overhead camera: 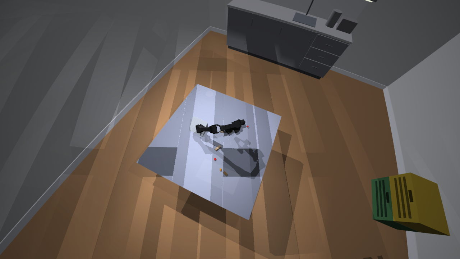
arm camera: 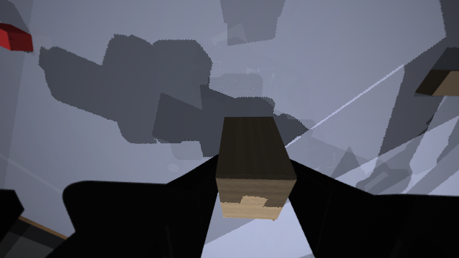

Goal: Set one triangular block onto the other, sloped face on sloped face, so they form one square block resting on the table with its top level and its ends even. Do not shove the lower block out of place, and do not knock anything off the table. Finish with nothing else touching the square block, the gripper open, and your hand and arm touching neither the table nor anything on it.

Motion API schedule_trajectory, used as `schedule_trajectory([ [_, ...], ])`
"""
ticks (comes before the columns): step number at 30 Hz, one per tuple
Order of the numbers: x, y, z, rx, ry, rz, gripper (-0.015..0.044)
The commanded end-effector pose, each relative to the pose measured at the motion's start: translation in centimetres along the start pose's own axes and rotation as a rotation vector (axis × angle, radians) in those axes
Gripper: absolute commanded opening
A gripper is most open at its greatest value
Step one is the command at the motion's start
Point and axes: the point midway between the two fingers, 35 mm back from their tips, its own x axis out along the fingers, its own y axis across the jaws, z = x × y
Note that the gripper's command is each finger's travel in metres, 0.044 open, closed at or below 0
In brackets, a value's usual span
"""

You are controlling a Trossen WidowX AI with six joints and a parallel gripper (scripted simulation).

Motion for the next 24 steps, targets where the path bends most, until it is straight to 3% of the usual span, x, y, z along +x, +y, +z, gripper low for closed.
schedule_trajectory([
  [1, 0.19, -0.08, -0.11, -0.126, 0.049, 0.037, 0.0000],
  [24, 0.56, -0.17, -0.03, -0.800, 0.169, 0.335, 0.0000],
])
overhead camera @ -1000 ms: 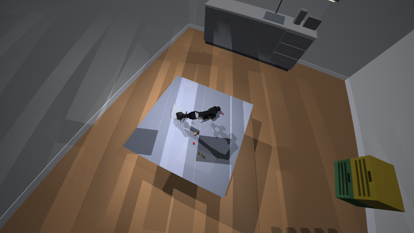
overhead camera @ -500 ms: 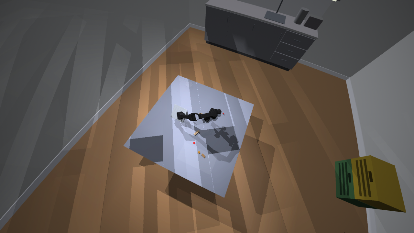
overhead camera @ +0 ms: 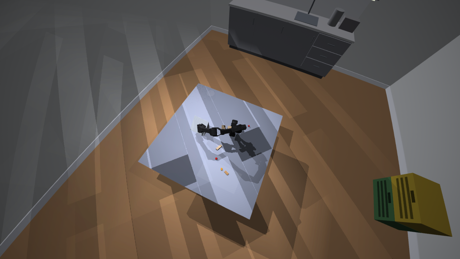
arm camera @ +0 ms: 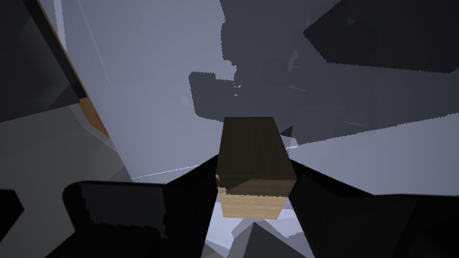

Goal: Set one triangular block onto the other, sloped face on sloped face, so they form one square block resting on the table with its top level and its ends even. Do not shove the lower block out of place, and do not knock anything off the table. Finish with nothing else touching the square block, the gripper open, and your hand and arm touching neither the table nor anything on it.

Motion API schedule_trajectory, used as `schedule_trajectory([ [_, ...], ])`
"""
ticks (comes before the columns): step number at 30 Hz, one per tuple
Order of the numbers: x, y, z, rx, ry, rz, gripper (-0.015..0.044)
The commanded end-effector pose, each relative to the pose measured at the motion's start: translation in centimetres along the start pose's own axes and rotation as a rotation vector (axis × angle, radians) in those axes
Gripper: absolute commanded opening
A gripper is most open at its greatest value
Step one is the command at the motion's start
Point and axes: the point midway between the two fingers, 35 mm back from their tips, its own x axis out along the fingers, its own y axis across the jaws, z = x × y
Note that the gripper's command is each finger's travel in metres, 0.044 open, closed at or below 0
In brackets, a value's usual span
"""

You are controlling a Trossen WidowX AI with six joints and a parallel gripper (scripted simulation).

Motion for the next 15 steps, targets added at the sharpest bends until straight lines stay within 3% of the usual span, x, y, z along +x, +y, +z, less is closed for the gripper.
schedule_trajectory([
  [1, -0.03, 0.01, -0.05, -0.127, 0.001, 0.062, 0.0000],
  [15, -0.40, -0.13, 0.16, -0.548, -0.069, 0.239, 0.0000],
])
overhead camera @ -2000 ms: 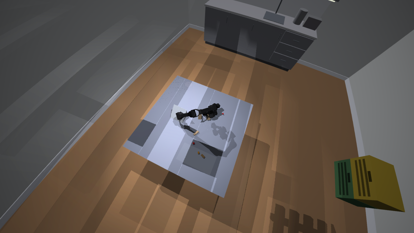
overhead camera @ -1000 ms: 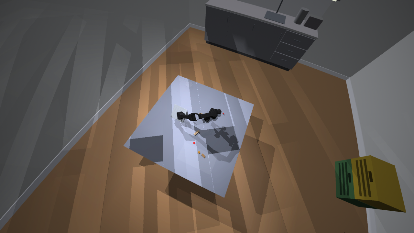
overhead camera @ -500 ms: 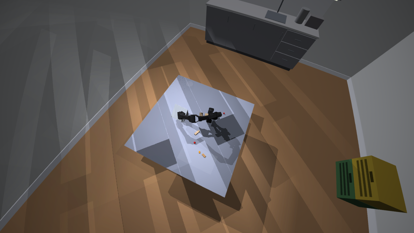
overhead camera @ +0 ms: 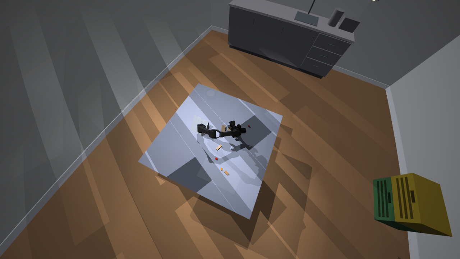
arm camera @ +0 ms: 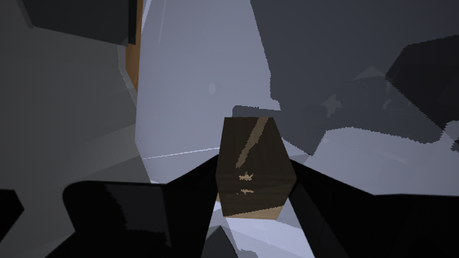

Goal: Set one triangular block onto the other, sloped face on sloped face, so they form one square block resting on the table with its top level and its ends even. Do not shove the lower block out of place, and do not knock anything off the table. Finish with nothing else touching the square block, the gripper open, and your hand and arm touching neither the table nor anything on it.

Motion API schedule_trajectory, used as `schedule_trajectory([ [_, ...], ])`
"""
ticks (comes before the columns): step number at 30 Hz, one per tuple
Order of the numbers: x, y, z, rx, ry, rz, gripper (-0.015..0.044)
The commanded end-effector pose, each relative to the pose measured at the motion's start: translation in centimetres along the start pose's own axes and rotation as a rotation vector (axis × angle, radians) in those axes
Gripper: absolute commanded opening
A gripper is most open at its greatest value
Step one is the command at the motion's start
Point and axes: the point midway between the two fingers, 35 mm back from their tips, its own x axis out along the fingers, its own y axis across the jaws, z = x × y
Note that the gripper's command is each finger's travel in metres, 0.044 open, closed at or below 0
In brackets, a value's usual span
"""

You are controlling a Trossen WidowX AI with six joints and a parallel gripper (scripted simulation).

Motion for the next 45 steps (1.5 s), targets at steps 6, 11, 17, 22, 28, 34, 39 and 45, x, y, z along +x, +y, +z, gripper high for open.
schedule_trajectory([
  [6, -0.4, 0.0, 0.1, -0.282, -0.080, 0.100, 0.0000],
  [11, -0.7, -0.1, 0.2, -0.435, -0.136, 0.139, 0.0000],
  [17, -1.1, -0.3, 0.3, -0.618, -0.215, 0.173, 0.0000],
  [22, -1.5, -0.4, 0.3, -0.765, -0.287, 0.189, 0.0000],
  [28, -2.1, -0.6, 0.4, -0.938, -0.380, 0.193, 0.0000],
  [34, -2.7, -0.9, 0.5, -1.109, -0.478, 0.179, 0.0000],
  [39, -3.2, -1.1, 0.6, -1.251, -0.563, 0.154, 0.0000],
  [45, -3.3, -1.1, 0.6, -1.291, -0.588, 0.144, 0.0000],
])
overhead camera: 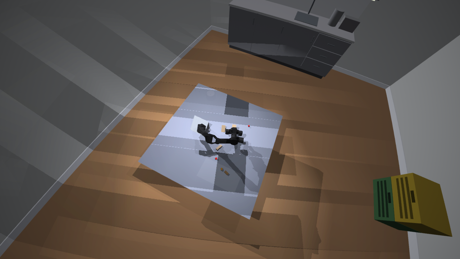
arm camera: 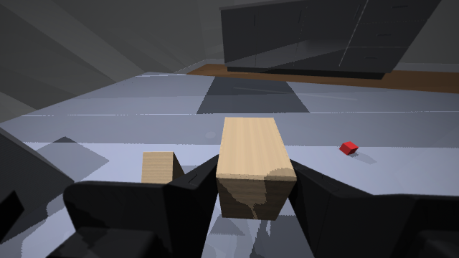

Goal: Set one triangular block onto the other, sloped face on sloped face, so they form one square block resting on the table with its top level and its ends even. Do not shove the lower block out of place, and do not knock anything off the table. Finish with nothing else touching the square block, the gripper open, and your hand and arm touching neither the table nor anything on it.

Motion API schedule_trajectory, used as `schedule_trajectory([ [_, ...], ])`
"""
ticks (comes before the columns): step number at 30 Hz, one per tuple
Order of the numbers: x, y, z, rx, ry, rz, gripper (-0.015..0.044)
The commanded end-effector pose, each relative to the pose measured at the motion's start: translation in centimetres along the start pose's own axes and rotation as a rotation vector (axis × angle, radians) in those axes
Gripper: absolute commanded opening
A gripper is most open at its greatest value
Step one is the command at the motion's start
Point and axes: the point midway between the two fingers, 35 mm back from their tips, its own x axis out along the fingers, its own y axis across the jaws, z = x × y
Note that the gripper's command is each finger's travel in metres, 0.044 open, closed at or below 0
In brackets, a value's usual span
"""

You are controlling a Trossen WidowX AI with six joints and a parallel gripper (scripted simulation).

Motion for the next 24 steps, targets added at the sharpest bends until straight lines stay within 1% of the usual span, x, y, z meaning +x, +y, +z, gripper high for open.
schedule_trajectory([
  [1, -0.1, 0.0, 0.2, -0.035, -0.019, -0.006, 0.0000],
  [6, -0.5, 0.6, 0.4, -0.035, -0.019, -0.005, 0.0000],
  [24, -4.4, 7.9, 2.3, -0.033, -0.019, -0.002, 0.0000],
])
